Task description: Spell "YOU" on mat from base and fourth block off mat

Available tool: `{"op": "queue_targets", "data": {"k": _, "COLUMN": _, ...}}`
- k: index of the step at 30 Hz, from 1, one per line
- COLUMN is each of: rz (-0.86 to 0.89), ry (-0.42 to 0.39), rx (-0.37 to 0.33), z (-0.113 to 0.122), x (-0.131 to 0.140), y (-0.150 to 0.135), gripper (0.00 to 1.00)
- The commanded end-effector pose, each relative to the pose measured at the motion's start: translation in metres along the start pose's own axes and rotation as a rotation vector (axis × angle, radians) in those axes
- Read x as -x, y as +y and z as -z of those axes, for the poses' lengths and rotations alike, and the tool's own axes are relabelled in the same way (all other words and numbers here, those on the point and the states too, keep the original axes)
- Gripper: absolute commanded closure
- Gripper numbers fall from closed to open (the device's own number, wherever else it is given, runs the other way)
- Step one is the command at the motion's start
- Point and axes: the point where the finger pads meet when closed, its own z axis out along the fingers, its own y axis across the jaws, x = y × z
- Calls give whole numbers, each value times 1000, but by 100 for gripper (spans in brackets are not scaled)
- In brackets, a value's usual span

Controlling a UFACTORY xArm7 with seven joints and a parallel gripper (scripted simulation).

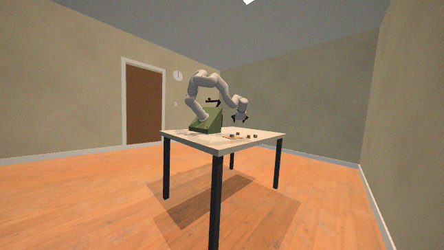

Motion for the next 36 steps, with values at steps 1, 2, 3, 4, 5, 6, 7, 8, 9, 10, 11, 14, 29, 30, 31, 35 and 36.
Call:
{"op": "queue_targets", "data": {"k": 1, "rz": 4, "ry": -1, "rx": 3, "z": 1, "x": -2, "y": 1, "gripper": 0}}
{"op": "queue_targets", "data": {"k": 2, "rz": 4, "ry": -1, "rx": 3, "z": 1, "x": -2, "y": 1, "gripper": 0}}
{"op": "queue_targets", "data": {"k": 3, "rz": 4, "ry": -1, "rx": 3, "z": 1, "x": -2, "y": 1, "gripper": 0}}
{"op": "queue_targets", "data": {"k": 4, "rz": 4, "ry": -1, "rx": 3, "z": 1, "x": -2, "y": 1, "gripper": 0}}
{"op": "queue_targets", "data": {"k": 5, "rz": 4, "ry": -1, "rx": 3, "z": 1, "x": -2, "y": 1, "gripper": 0}}
{"op": "queue_targets", "data": {"k": 6, "rz": 4, "ry": -1, "rx": 3, "z": 1, "x": -2, "y": 1, "gripper": 0}}
{"op": "queue_targets", "data": {"k": 7, "rz": 4, "ry": -1, "rx": 3, "z": 1, "x": -2, "y": 1, "gripper": 0}}
{"op": "queue_targets", "data": {"k": 8, "rz": 4, "ry": -1, "rx": 3, "z": 1, "x": -2, "y": 1, "gripper": 0}}
{"op": "queue_targets", "data": {"k": 9, "rz": 4, "ry": -1, "rx": 3, "z": 1, "x": -2, "y": 1, "gripper": 0}}
{"op": "queue_targets", "data": {"k": 10, "rz": 4, "ry": -1, "rx": 3, "z": 1, "x": -2, "y": 1, "gripper": 0}}
{"op": "queue_targets", "data": {"k": 11, "rz": 4, "ry": -1, "rx": 3, "z": 1, "x": -2, "y": 1, "gripper": 0}}
{"op": "queue_targets", "data": {"k": 14, "rz": 4, "ry": -1, "rx": 3, "z": 1, "x": -2, "y": 1, "gripper": 0}}
{"op": "queue_targets", "data": {"k": 29, "rz": 4, "ry": -1, "rx": 3, "z": 6, "x": 3, "y": 6, "gripper": 0}}
{"op": "queue_targets", "data": {"k": 30, "rz": 4, "ry": -1, "rx": 3, "z": 6, "x": 3, "y": 6, "gripper": 0}}
{"op": "queue_targets", "data": {"k": 31, "rz": 4, "ry": -1, "rx": 3, "z": 6, "x": 3, "y": 6, "gripper": 0}}
{"op": "queue_targets", "data": {"k": 35, "rz": 5, "ry": -2, "rx": 4, "z": 19, "x": 15, "y": 20, "gripper": 0}}
{"op": "queue_targets", "data": {"k": 36, "rz": 5, "ry": -2, "rx": 4, "z": 19, "x": 15, "y": 20, "gripper": 0}}
